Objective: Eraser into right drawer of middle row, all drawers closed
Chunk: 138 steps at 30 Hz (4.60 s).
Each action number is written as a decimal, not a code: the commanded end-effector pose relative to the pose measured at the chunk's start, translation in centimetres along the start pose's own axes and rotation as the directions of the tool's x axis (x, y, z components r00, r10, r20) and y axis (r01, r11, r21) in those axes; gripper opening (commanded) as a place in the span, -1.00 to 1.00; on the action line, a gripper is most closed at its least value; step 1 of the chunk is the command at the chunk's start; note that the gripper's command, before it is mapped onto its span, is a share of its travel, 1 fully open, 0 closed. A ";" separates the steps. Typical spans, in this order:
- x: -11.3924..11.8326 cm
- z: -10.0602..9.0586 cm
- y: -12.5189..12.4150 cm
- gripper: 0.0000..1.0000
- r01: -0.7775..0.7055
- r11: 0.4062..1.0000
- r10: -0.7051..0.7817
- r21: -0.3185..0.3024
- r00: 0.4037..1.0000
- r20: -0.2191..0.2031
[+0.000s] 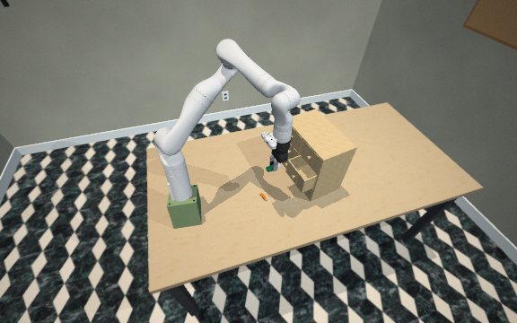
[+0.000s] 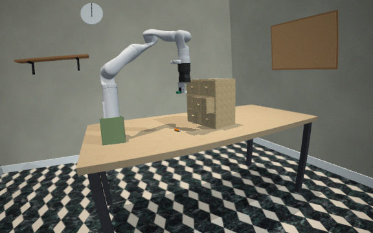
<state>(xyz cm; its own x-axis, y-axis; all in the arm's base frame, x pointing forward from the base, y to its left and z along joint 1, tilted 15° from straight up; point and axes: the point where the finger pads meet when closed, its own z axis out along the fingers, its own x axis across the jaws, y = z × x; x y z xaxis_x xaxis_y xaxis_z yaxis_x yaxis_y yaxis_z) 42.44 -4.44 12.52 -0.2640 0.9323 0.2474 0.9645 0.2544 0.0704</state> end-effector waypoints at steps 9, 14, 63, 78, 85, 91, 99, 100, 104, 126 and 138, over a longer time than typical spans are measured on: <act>0.0 -0.1 0.0 -0.09 0.000 1.000 0.000 -0.027 1.000 0.000; 0.0 -0.1 0.0 -0.09 0.000 0.999 0.000 -0.042 1.000 0.000; 0.0 0.2 -0.5 -0.09 0.000 0.887 0.000 -0.461 1.000 0.000; 0.0 0.2 -0.6 -0.09 0.000 0.814 0.000 -0.581 1.000 0.000; 0.0 0.2 -0.7 -0.09 0.000 0.781 0.000 -0.624 1.000 0.000; 0.0 0.3 -0.7 -0.09 0.000 0.749 0.000 -0.663 1.000 0.000; 0.0 0.3 -0.8 -0.09 0.000 0.719 0.000 -0.695 1.000 0.000; 0.0 0.3 -0.8 -0.09 0.000 0.715 0.001 -0.699 1.000 0.000; 0.0 0.3 -0.8 -0.09 0.000 0.698 0.000 -0.716 1.000 -0.001; 0.0 0.3 -0.9 -0.09 0.000 0.648 0.000 -0.762 1.000 0.000; 0.0 0.3 -0.9 -0.09 0.000 0.643 0.001 -0.766 1.000 0.000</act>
<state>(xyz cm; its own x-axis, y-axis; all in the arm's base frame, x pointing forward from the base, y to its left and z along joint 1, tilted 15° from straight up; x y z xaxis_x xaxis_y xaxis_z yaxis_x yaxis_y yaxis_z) 41.56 -4.52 12.10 -0.2649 0.9320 0.2474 0.6193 -0.0322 0.7845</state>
